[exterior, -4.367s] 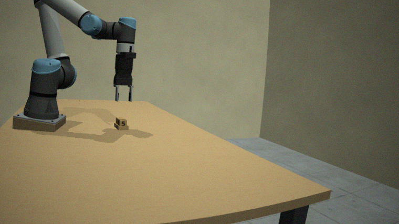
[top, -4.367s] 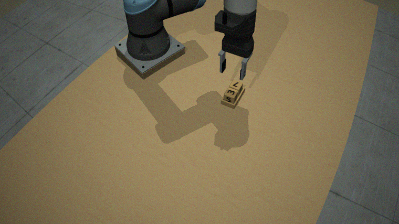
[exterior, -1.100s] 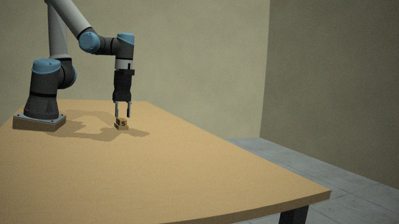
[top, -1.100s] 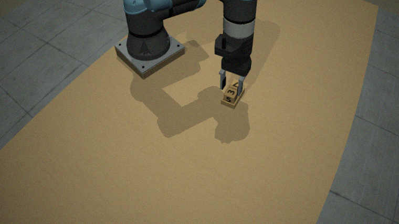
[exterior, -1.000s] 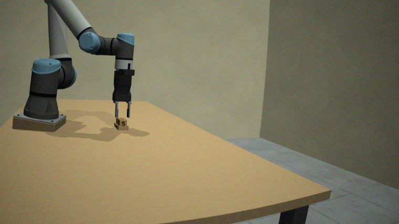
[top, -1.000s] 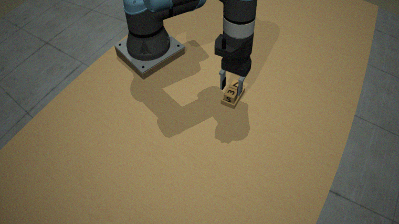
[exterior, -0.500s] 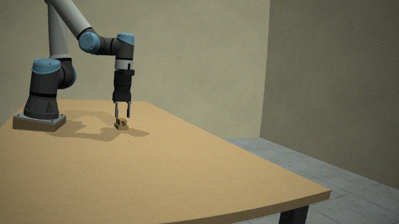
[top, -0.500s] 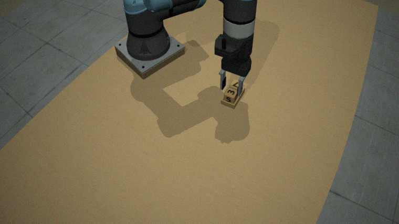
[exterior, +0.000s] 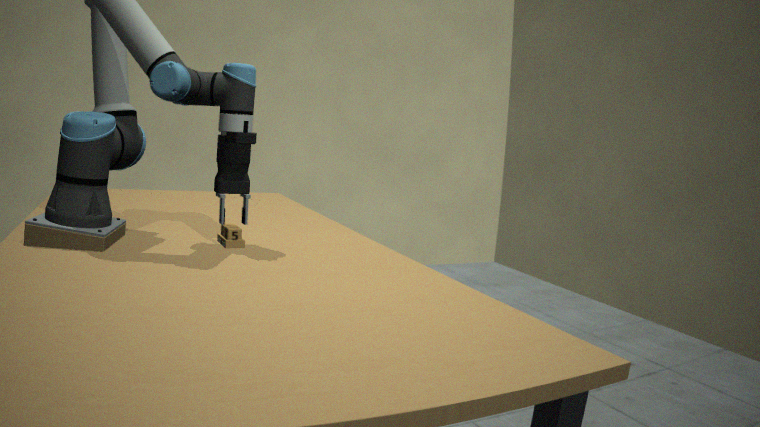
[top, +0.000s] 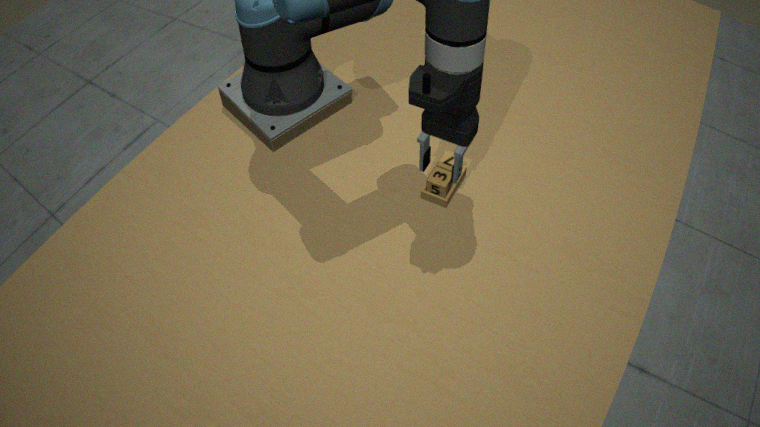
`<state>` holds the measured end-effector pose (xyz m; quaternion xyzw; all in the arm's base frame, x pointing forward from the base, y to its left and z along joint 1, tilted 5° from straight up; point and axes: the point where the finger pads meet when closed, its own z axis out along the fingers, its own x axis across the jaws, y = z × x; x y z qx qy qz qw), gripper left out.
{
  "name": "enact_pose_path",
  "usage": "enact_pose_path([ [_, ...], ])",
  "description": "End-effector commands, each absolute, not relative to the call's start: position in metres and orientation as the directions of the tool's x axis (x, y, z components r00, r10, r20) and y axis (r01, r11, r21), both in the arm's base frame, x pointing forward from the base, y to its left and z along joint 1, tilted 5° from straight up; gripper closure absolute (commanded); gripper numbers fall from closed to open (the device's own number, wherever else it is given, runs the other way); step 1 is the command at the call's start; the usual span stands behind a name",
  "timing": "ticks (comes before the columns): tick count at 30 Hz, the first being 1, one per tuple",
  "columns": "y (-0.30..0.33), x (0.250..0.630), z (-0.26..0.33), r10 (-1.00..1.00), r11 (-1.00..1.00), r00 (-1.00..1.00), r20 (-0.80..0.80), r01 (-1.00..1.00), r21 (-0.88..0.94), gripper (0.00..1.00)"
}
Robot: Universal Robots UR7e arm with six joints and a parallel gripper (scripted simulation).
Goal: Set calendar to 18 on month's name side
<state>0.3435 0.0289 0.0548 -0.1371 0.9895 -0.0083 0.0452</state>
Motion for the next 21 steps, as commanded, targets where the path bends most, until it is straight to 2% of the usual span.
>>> enact_pose_path([
  [1,0.029,0.344,0.055,-0.272,0.962,-0.958,-0.088,-0.271,-0.029,0.1],
  [21,0.029,0.345,0.042,-0.272,0.962,-0.958,-0.088,-0.271,-0.029,0.1],
])
